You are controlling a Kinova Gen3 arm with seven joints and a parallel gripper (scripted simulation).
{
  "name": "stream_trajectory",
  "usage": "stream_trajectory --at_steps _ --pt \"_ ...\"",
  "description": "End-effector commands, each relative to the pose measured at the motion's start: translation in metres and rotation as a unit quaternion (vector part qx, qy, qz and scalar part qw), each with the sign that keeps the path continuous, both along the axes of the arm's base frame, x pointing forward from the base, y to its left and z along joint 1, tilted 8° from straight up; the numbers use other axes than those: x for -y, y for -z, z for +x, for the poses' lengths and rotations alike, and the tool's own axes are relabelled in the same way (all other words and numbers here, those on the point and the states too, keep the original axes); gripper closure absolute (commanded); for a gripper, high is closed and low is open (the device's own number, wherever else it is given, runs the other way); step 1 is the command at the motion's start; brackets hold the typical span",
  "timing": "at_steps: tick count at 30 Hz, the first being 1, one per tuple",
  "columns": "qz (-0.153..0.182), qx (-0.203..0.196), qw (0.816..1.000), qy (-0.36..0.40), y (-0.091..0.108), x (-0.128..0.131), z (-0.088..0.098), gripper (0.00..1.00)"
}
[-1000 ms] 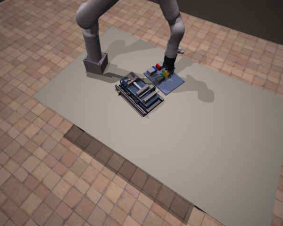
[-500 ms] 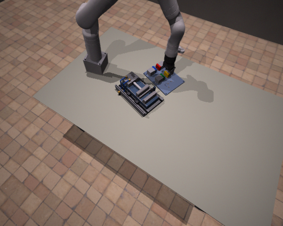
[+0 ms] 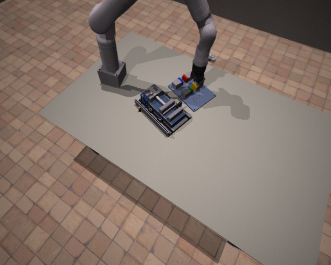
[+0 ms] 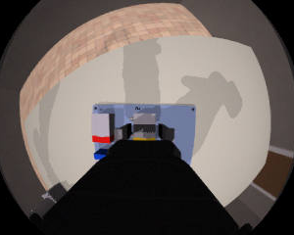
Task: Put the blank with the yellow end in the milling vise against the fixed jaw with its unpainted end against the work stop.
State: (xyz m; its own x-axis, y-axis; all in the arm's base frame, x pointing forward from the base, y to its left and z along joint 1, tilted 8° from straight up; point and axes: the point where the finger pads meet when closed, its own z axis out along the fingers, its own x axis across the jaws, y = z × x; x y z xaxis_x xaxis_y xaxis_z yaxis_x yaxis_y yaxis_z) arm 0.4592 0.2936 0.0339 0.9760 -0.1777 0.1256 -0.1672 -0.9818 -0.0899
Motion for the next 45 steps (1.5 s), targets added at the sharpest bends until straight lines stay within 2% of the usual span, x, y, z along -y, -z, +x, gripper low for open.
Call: stream_trajectory --at_steps 1,16,45 --pt "0.000 0.000 1.000 0.000 -0.0013 -0.0002 0.0000 0.00" --pt "0.000 -0.003 1.000 0.003 -0.0034 0.0010 -0.0032 0.00" --pt "-0.001 -0.002 1.000 0.003 0.0046 -0.0006 0.0008 0.00"
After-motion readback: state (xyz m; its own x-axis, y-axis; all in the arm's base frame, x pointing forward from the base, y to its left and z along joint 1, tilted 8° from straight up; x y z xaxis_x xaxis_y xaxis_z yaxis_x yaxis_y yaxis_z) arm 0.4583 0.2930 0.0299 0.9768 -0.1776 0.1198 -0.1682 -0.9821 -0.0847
